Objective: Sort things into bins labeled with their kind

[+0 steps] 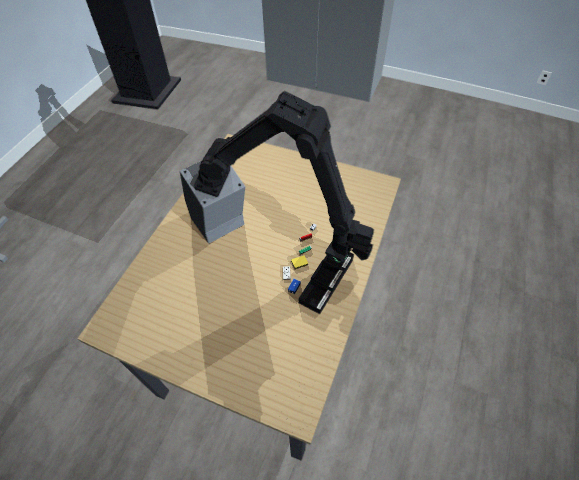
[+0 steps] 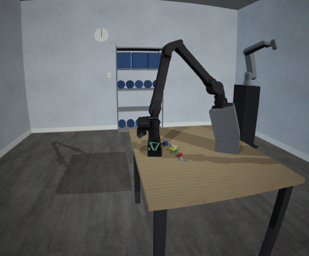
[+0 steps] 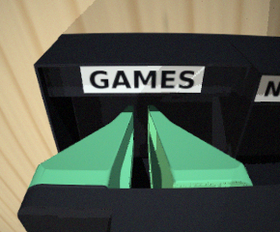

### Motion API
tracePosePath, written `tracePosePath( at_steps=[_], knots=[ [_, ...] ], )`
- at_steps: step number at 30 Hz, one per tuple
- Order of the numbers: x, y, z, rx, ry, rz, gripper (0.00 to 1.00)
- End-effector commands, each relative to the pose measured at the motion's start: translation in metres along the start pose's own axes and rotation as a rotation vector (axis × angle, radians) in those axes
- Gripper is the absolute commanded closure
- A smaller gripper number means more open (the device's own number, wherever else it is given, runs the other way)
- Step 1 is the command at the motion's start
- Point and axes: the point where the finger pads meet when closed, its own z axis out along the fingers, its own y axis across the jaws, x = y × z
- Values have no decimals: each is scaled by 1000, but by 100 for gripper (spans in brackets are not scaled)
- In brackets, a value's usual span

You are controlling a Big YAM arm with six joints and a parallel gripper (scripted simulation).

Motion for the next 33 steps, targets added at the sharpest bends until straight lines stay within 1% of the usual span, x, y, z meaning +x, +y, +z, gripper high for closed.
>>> tracePosePath(
  at_steps=[1,22,23,26,30,33],
  knots=[
    [-11,2,-6,-5,-22,0,92],
    [-12,1,-7,-5,-22,0,92],
    [-17,-1,-17,-6,-29,-3,92],
    [-9,1,-20,-6,-18,-5,92],
    [-11,5,-26,-8,-24,-6,92],
    [-8,6,-30,-8,-19,-5,92]
  ],
)
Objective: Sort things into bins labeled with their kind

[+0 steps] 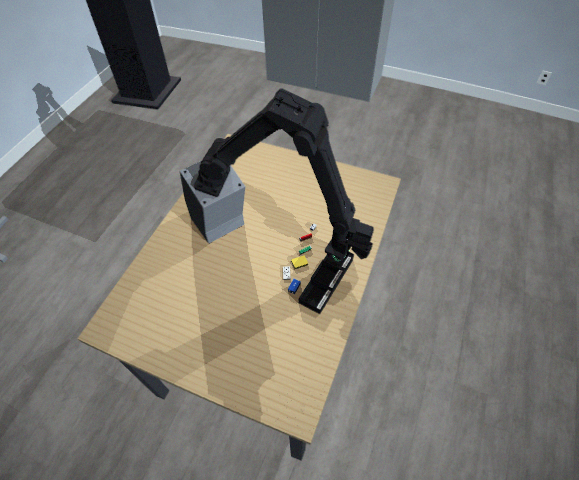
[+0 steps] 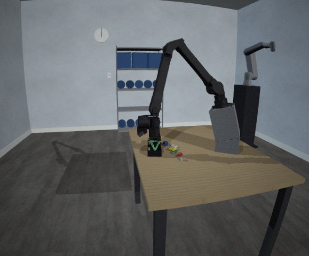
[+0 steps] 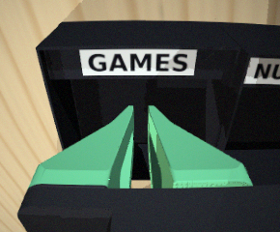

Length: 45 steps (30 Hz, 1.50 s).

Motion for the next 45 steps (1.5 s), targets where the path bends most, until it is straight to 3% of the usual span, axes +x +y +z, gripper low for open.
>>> tracePosePath(
  at_steps=[1,19,24,29,30,34,36,37,45],
  knots=[
    [-11,8,-21,-10,-34,-1,92],
    [-11,7,-45,-8,-35,1,92],
    [-10,7,-64,-8,-35,1,92],
    [-26,3,-70,-10,-57,15,92],
    [-11,7,-76,-8,-35,1,92],
    [-10,7,-109,-8,-36,2,92],
    [-10,7,-109,-8,-36,2,92],
    [-30,10,-125,-16,-70,8,92],
    [-30,9,-195,-19,-77,10,92]
  ],
)
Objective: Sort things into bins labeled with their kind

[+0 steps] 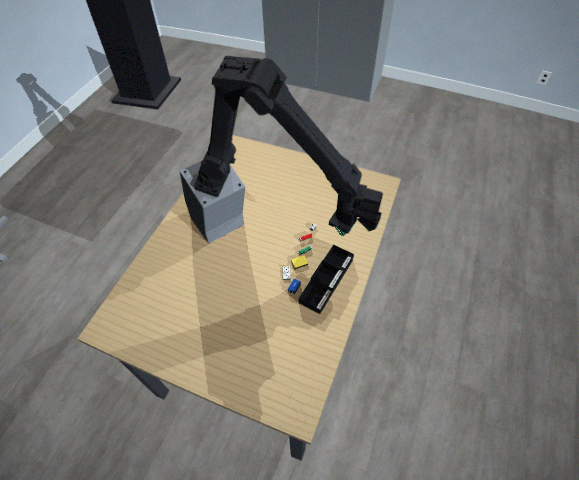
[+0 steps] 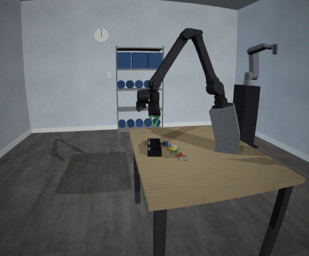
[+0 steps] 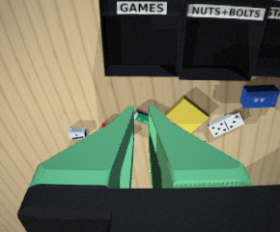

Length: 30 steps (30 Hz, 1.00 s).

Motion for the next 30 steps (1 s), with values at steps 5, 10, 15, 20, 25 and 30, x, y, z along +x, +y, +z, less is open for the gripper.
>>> tracePosePath(
  at_steps=[5,10,15,20,25,30],
  knots=[
    [-14,5,-57,-9,-43,15,92],
    [-8,0,-38,0,-13,24,92],
    [-10,0,-38,-2,-19,22,92],
    [-8,-1,-36,-1,-16,22,92],
    [-7,-2,-35,0,-13,21,92],
    [-4,-3,-33,2,-7,20,92]
  ],
)
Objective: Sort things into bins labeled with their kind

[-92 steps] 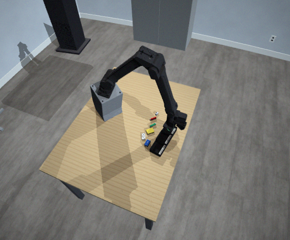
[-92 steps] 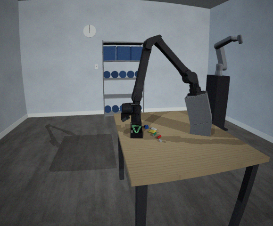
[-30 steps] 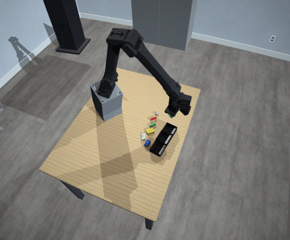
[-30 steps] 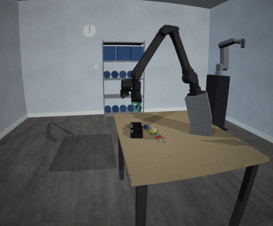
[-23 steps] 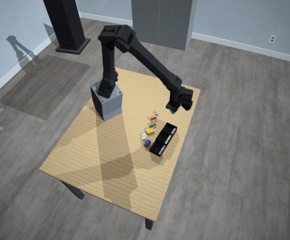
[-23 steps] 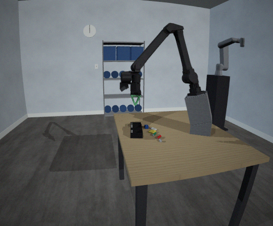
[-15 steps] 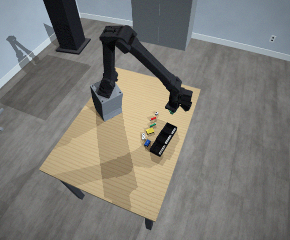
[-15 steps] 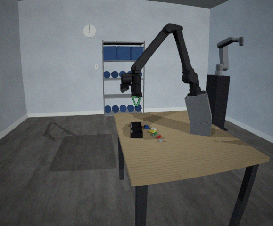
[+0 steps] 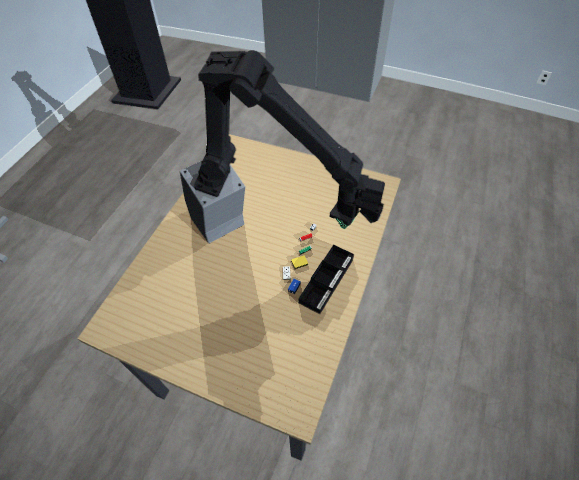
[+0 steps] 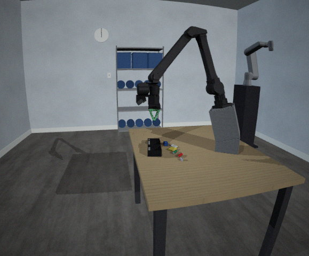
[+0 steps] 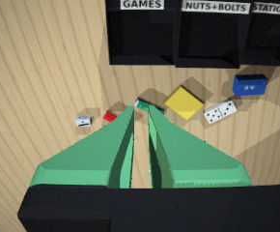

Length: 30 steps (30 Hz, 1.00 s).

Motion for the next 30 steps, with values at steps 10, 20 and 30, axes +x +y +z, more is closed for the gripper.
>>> tracePosePath(
  at_steps=[10,20,30],
  knots=[
    [-2,-4,7,3,1,13,92],
    [20,-16,31,0,1,-196,47],
    [64,-38,78,5,15,-432,47]
  ],
)
